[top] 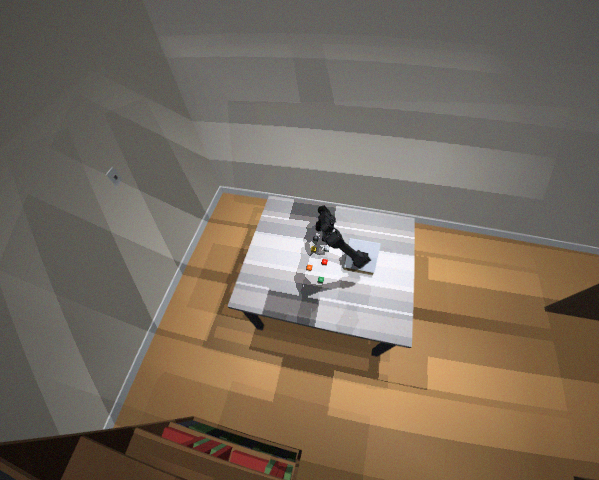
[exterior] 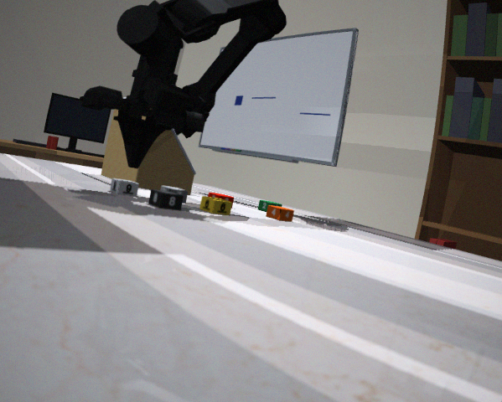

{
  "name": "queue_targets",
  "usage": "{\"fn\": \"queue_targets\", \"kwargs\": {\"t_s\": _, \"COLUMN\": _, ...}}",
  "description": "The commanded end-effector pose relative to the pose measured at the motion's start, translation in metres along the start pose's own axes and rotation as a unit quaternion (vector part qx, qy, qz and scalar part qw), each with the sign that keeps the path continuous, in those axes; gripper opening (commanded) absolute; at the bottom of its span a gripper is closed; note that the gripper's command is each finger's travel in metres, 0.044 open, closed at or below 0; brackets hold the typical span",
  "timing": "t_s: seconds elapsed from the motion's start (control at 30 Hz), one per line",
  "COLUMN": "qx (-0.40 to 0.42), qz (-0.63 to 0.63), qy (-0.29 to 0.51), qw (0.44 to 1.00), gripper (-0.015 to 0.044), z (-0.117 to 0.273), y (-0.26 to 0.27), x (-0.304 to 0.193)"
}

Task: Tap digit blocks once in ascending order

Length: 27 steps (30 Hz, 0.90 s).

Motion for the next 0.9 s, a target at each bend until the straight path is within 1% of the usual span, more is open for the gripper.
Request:
{"fn": "queue_targets", "kwargs": {"t_s": 0.0, "qx": 0.003, "qz": -0.003, "qy": -0.001, "qw": 1.000, "gripper": 0.0020, "z": -0.006, "y": 0.000, "x": 0.000}}
{"fn": "queue_targets", "kwargs": {"t_s": 0.4, "qx": 0.003, "qz": -0.003, "qy": -0.001, "qw": 1.000, "gripper": 0.0020, "z": -0.025, "y": 0.001, "x": 0.000}}
{"fn": "queue_targets", "kwargs": {"t_s": 0.57, "qx": 0.004, "qz": -0.003, "qy": -0.001, "qw": 1.000, "gripper": 0.0020, "z": -0.026, "y": 0.001, "x": 0.000}}
{"fn": "queue_targets", "kwargs": {"t_s": 0.67, "qx": 0.003, "qz": -0.003, "qy": -0.001, "qw": 1.000, "gripper": 0.0020, "z": 0.001, "y": 0.000, "x": 0.000}}
{"fn": "queue_targets", "kwargs": {"t_s": 0.8, "qx": 0.003, "qz": -0.003, "qy": -0.001, "qw": 1.000, "gripper": 0.0020, "z": 0.004, "y": 0.001, "x": -0.001}}
{"fn": "queue_targets", "kwargs": {"t_s": 0.87, "qx": 0.000, "qz": -0.004, "qy": -0.001, "qw": 1.000, "gripper": 0.0073, "z": 0.009, "y": 0.009, "x": 0.007}}
Point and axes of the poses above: the point midway between the two fingers, 35 mm back from their tips, its own z axis back along the fingers, its own y axis across the jaws, x = y × z, the point moved 4 cm from there along z, back along the fingers, and after that the axes turned 3 degrees about z, right-handed, at the moved point
